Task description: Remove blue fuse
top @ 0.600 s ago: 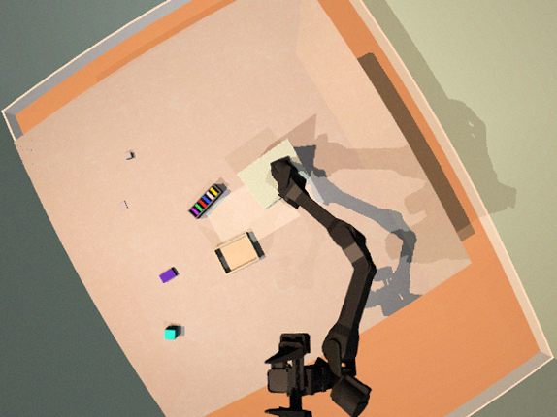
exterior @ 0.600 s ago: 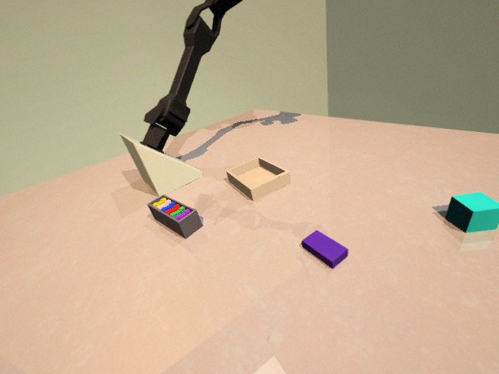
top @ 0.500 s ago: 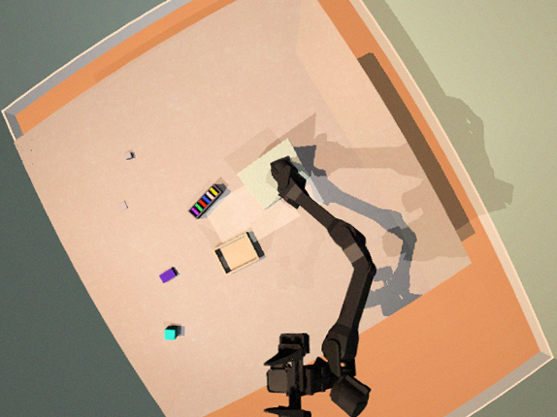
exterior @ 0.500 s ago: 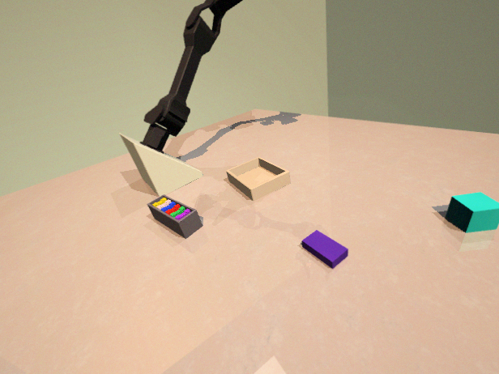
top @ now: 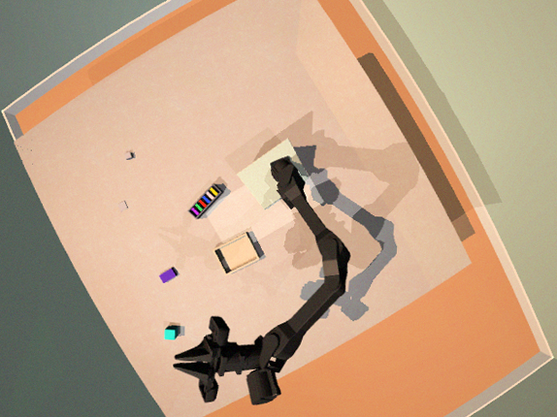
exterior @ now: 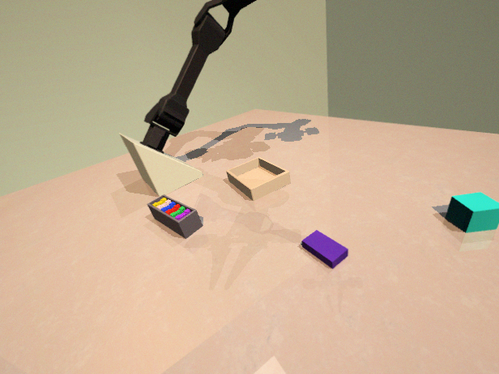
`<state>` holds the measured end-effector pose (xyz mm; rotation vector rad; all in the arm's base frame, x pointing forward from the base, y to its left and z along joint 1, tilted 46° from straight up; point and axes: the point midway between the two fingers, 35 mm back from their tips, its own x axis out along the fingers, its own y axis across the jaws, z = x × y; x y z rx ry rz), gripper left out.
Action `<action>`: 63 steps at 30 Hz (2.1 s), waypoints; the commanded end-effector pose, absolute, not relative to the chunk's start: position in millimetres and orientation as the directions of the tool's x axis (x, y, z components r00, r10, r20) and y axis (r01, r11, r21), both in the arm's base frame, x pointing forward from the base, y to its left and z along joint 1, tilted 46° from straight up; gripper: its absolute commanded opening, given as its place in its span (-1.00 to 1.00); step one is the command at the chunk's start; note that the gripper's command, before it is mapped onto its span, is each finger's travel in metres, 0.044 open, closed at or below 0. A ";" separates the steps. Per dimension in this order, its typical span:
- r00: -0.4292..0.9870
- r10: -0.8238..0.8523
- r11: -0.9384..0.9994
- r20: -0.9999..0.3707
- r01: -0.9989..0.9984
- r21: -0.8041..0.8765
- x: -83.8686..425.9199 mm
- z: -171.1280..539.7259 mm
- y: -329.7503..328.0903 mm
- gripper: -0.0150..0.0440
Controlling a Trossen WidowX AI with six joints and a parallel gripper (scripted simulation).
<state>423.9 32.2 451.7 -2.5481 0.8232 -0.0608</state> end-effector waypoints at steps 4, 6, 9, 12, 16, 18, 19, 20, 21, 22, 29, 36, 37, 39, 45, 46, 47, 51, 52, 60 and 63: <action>0.821 -0.441 -0.795 -0.361 -0.545 -0.268 471.1 336.6 27.8 -0.26; 0.799 -0.408 -0.807 -0.441 -0.541 -0.235 477.1 304.2 24.6 -0.26; 0.747 -0.354 -0.820 -0.563 -0.537 -0.197 480.6 254.7 18.8 -0.26; 0.669 -0.293 -0.826 -0.683 -0.537 -0.172 477.1 204.6 12.3 -0.26; 0.526 -0.196 -0.827 -0.828 -0.542 -0.149 461.2 139.3 2.5 -0.26; 0.440 -0.137 -0.821 -0.887 -0.552 -0.147 448.3 108.2 -1.6 -0.26; 0.395 -0.105 -0.816 -0.913 -0.559 -0.148 440.9 93.5 -3.3 -0.26; 0.349 -0.071 -0.810 -0.934 -0.567 -0.150 432.9 79.6 -4.8 -0.26; 0.303 -0.036 -0.803 -0.952 -0.577 -0.153 424.4 66.3 -5.9 -0.26; 0.257 0.001 -0.794 -0.966 -0.588 -0.157 415.4 53.8 -6.8 -0.26; -0.072 0.350 -0.655 -0.934 -0.732 -0.189 334.9 -17.4 -0.8 -0.26; -0.197 0.687 -0.410 -0.699 -0.900 -0.149 270.4 -35.5 20.4 -0.26; -0.197 0.687 -0.410 -0.699 -0.900 -0.149 270.4 -35.5 20.4 -0.26; -0.197 0.687 -0.410 -0.699 -0.900 -0.149 270.4 -35.5 20.4 -0.26; -0.197 0.687 -0.410 -0.699 -0.900 -0.149 272.7 -33.0 23.6 -0.26; -0.197 0.687 -0.410 -0.699 -0.900 -0.149 272.6 -33.1 23.8 -0.26; -0.197 0.687 -0.410 -0.699 -0.900 -0.149 272.6 -33.3 24.0 -0.26; -0.197 0.687 -0.409 -0.699 -0.900 -0.149 272.1 -35.2 25.9 -0.26; -0.197 0.687 -0.409 -0.699 -0.900 -0.149 271.9 -35.9 26.6 -0.26; -0.197 0.687 -0.409 -0.699 -0.900 -0.149 270.4 -41.4 32.2 -0.26; -0.197 0.687 -0.409 -0.699 -0.900 -0.149 269.7 -43.4 34.2 -0.26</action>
